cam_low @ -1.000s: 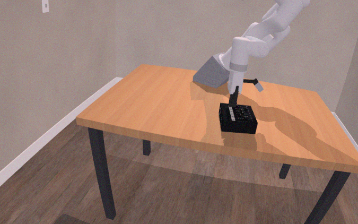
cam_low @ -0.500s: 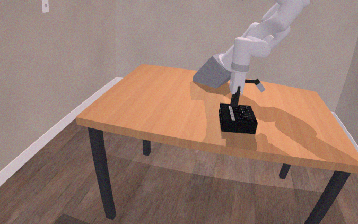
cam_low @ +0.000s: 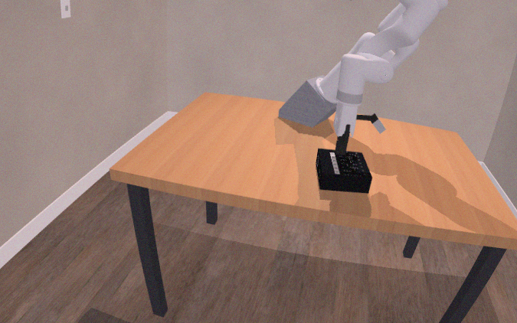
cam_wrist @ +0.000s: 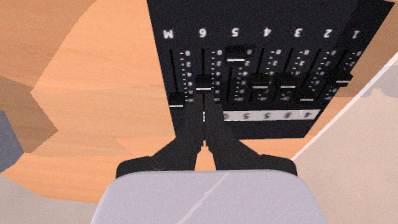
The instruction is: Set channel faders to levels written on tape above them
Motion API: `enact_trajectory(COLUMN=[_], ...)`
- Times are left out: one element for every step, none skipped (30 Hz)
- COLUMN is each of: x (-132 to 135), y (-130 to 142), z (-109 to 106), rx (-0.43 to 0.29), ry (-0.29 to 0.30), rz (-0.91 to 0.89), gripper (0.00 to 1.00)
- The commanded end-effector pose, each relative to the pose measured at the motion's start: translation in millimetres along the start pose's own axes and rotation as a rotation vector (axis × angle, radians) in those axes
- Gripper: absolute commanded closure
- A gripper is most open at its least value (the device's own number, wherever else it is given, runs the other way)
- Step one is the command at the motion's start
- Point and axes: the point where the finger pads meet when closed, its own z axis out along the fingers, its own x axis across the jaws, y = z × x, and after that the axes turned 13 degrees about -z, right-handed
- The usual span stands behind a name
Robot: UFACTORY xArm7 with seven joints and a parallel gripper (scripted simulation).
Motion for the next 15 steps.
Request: enact_trajectory(x=[1.7,1.8,1.9,2.1,2.2,2.3,2.3,2.3,2.4,2.5,2.6,2.7,2.8,2.9,3.0], y=[-2.3,-2.8,-3.3,-3.9,-4.4,-4.9,-4.9,-4.9,-5.3,-5.8,-6.3,-6.7,-7.1,-7.5,-7.9], z=[-1.0,-1.0,-1.0,-1.0,-1.0,-1.0,-1.0,-1.0,-1.0,-1.0,-1.0,-1.0,-1.0,-1.0,-1.0], rx=[-0.002,-0.002,-0.002,-0.002,-0.002,-0.002,-0.002,-0.002,-0.002,-0.002,-0.002,-0.002,-0.002,-0.002,-0.002], ry=[0.003,0.003,0.003,0.003,0.003,0.003,0.003,0.003,0.003,0.003,0.003,0.003,0.003,0.003,0.003], rz=[0.000,0.000,0.000,0.000,0.000,0.000,0.000,0.000,0.000,0.000,0.000,0.000,0.000,0.000,0.000], gripper=[1.00,1.00,1.00,1.00,1.00,1.00,1.00,1.00,1.00,1.00,1.00,1.00,1.00,1.00,1.00])
